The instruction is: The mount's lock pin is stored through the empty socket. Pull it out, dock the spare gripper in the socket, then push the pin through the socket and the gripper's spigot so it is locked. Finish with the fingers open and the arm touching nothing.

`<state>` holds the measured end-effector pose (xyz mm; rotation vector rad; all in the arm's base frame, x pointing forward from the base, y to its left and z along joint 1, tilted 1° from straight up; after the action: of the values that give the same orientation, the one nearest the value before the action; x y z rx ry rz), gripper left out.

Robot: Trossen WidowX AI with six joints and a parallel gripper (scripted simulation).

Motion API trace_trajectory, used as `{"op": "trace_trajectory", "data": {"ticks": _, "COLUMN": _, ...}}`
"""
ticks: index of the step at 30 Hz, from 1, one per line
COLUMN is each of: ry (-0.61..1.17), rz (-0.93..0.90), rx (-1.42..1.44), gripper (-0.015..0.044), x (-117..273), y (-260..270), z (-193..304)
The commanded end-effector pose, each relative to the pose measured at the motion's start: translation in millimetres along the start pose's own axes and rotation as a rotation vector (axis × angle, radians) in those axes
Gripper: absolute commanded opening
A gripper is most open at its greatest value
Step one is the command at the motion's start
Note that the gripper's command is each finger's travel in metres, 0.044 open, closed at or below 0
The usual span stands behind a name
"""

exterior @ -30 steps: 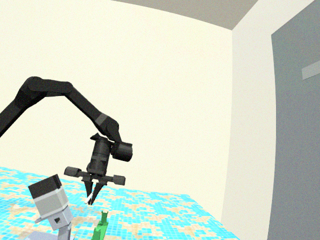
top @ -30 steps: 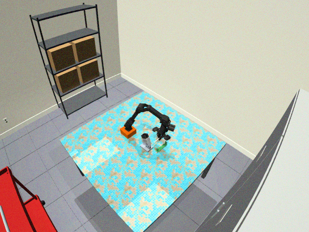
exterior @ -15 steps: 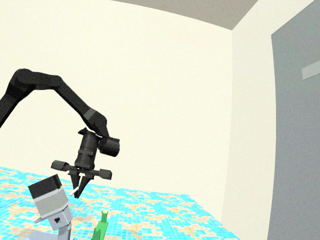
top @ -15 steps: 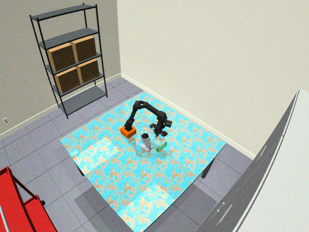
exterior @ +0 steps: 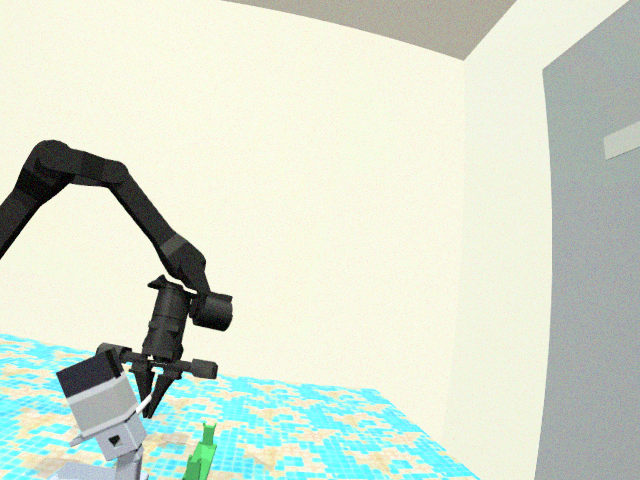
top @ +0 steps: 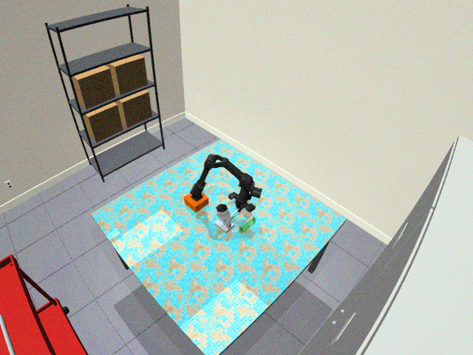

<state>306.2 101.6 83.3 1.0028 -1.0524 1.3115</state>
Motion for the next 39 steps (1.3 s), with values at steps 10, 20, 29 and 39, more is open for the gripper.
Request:
{"op": "trace_trajectory", "data": {"ticks": 10, "ry": -0.001, "rz": -0.006, "rx": 0.004, "gripper": 0.0000, "x": -10, "y": 0, "z": 3}}
{"op": "trace_trajectory", "data": {"ticks": 20, "ry": -0.001, "rz": -0.013, "rx": 0.005, "gripper": 0.0000, "x": -12, "y": 1, "z": 11}}
{"op": "trace_trajectory", "data": {"ticks": 29, "ry": -0.001, "rz": -0.019, "rx": 0.007, "gripper": 0.0000, "x": -14, "y": 2, "z": 18}}
{"op": "trace_trajectory", "data": {"ticks": 39, "ry": -0.001, "rz": -0.030, "rx": 0.009, "gripper": 0.0000, "x": -16, "y": 2, "z": 25}}
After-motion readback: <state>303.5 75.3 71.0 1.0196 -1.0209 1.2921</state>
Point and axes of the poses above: the point midway between the two fingers, 35 mm back from their tips, its own x axis back along the fingers, its own y axis across the jaws, z = x × y, the point moved 4 cm from there along x, back along the fingers, and after that the axes turned 3 degrees about x, right-handed, at the moved point
